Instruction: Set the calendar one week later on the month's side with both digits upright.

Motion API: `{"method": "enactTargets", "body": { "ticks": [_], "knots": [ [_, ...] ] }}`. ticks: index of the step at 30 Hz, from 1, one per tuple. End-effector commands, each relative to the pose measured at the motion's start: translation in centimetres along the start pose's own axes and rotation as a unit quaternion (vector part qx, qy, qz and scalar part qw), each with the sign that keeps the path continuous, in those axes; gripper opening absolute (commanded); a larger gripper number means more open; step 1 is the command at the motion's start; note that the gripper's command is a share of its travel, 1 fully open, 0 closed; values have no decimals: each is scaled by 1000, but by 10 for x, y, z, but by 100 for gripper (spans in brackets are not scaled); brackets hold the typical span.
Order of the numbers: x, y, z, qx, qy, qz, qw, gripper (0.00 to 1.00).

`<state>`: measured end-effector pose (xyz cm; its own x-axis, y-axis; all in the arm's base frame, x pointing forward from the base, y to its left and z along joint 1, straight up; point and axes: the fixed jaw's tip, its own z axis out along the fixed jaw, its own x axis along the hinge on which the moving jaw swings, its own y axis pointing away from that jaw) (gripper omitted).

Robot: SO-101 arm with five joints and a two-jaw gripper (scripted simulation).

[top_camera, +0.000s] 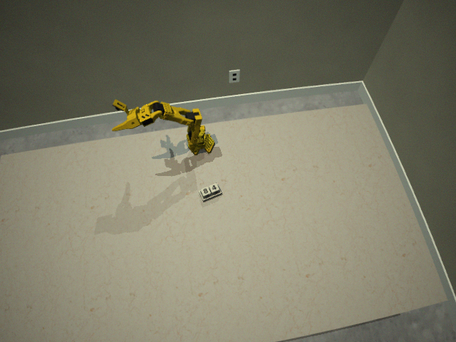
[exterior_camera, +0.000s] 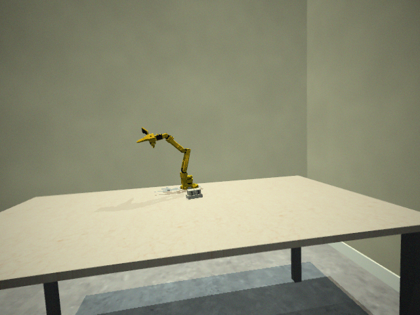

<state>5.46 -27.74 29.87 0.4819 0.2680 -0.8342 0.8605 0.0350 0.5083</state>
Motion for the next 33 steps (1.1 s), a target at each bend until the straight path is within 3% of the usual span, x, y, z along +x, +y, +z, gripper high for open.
{"method": "enactTargets", "body": {
  "ticks": [1,33],
  "knots": [
    [-1,0,-1,-1,-2,0,1000,100],
    [2,2,-1,-3,4,-13,1000,100]
  ]
}}
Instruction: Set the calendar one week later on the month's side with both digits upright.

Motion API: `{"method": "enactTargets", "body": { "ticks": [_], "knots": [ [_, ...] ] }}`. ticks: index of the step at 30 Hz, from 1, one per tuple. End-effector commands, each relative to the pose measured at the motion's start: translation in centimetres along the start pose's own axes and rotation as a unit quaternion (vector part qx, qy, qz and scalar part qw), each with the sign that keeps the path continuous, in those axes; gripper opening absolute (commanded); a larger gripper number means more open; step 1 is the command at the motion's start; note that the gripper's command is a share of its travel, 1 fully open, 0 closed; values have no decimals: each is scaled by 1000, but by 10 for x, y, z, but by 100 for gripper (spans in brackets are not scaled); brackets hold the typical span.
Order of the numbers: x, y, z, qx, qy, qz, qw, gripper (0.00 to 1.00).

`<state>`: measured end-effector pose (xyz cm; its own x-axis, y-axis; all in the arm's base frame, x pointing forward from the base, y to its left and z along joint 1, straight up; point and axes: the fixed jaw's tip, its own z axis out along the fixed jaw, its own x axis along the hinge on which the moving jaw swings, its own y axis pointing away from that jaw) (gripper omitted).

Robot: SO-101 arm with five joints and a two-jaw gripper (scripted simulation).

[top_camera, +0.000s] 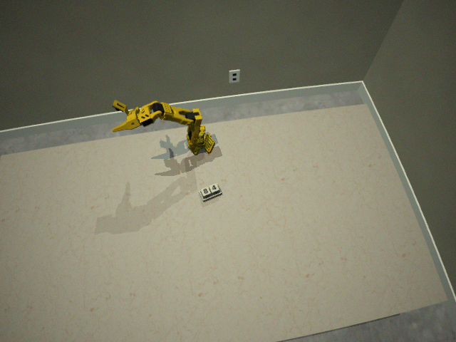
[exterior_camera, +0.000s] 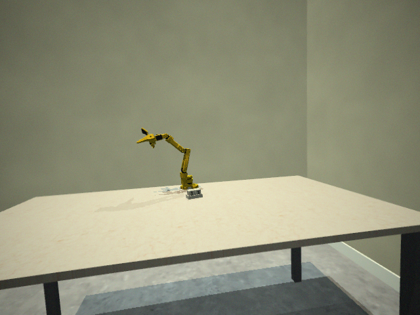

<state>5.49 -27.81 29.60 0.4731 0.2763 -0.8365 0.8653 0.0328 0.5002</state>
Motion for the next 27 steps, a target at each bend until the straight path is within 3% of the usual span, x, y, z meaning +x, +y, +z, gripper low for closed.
{"method": "enactTargets", "body": {
  "ticks": [1,18,27],
  "knots": [
    [0,3,-2,-5,-1,-9,1000,100],
    [17,11,-1,-19,29,-91,995,97],
    [38,19,-1,-41,61,-187,980,94]
  ]
}}
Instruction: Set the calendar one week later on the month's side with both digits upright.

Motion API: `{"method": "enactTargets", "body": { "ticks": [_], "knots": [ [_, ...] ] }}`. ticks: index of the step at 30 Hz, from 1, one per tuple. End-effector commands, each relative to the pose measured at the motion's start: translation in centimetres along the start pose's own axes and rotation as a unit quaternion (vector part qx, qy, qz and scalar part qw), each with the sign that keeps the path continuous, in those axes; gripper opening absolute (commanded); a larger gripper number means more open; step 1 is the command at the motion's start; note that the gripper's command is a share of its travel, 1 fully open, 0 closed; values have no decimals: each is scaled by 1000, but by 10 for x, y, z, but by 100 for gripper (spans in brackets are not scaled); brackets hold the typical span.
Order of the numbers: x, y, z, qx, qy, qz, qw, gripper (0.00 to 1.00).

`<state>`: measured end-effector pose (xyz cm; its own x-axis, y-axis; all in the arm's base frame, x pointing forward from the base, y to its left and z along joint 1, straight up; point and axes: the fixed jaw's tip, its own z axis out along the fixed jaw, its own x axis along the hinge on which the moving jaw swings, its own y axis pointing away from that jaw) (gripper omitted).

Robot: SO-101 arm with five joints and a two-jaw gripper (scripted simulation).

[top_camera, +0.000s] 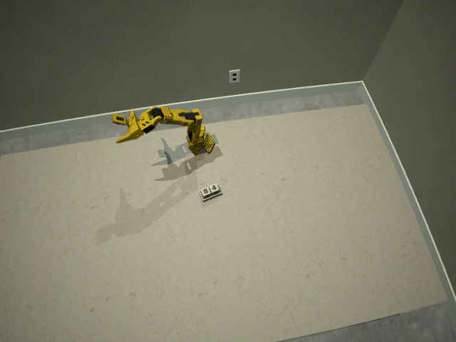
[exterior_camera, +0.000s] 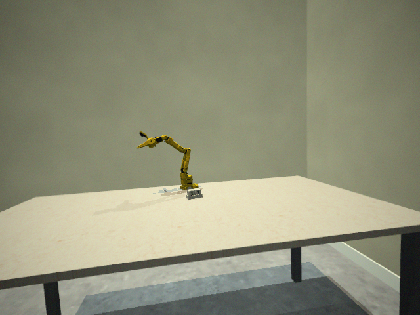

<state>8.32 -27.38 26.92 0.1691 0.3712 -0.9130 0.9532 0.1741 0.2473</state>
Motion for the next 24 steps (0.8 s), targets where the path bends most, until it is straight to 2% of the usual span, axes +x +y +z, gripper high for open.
{"method": "enactTargets", "body": {
  "ticks": [1,6,8,13,18,23,24],
  "knots": [
    [1,10,-7,-18,-3,-52,998,93],
    [14,20,-6,-37,17,-125,991,91],
    [14,20,-6,-37,17,-125,991,91],
    [29,31,-6,-61,37,-209,975,88],
    [46,43,-7,-91,55,-302,947,85],
    [64,54,-10,-127,69,-400,905,82],
    [64,54,-10,-127,69,-400,905,82]
  ]
}}
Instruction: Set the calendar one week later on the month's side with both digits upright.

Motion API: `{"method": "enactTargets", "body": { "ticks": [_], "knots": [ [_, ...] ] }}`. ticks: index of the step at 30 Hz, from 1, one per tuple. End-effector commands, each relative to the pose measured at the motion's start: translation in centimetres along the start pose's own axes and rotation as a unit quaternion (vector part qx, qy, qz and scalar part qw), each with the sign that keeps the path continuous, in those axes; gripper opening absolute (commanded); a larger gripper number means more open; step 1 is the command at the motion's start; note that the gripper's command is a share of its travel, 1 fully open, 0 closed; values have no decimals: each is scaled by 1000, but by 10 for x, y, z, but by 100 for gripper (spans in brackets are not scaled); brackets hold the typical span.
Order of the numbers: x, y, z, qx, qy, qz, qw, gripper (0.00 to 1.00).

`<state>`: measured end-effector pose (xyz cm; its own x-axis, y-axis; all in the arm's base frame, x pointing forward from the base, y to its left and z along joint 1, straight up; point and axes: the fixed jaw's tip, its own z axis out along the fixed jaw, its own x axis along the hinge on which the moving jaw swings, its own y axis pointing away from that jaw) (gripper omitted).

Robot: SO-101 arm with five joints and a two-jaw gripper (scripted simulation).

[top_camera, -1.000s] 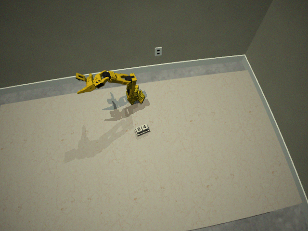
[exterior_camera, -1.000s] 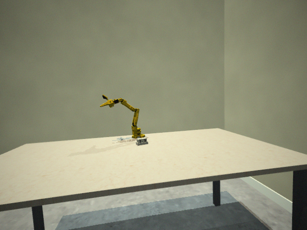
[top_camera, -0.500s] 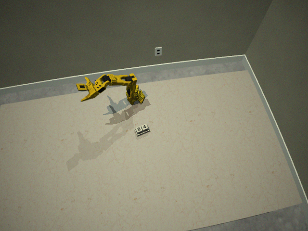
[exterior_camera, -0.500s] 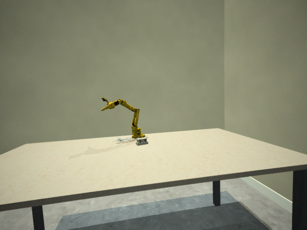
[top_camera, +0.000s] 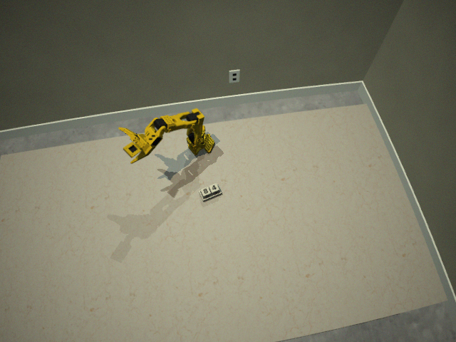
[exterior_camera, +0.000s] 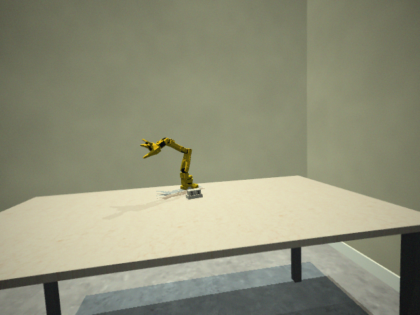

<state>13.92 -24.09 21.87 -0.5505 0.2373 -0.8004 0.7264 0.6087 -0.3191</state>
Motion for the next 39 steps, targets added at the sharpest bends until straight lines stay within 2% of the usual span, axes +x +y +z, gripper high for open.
{"method": "enactTargets", "body": {
  "ticks": [1,5,8,12,16,18,21,25,29,33,35,39],
  "knots": [
    [-7,6,-10,-5,-23,-49,999,82],
    [-1,24,-8,-35,-15,-142,989,79],
    [4,37,-8,-58,-13,-214,975,77],
    [11,55,-8,-91,-13,-312,946,74],
    [19,72,-10,-123,-19,-410,904,71],
    [19,72,-10,-123,-19,-410,904,71],
    [25,85,-11,-147,-28,-481,864,69],
    [34,102,-15,-177,-43,-572,800,65],
    [44,117,-19,-204,-64,-654,725,62],
    [54,131,-23,-227,-88,-728,641,59],
    [54,131,-23,-227,-88,-728,641,59],
    [64,144,-29,-246,-116,-790,550,56]
  ]
}}
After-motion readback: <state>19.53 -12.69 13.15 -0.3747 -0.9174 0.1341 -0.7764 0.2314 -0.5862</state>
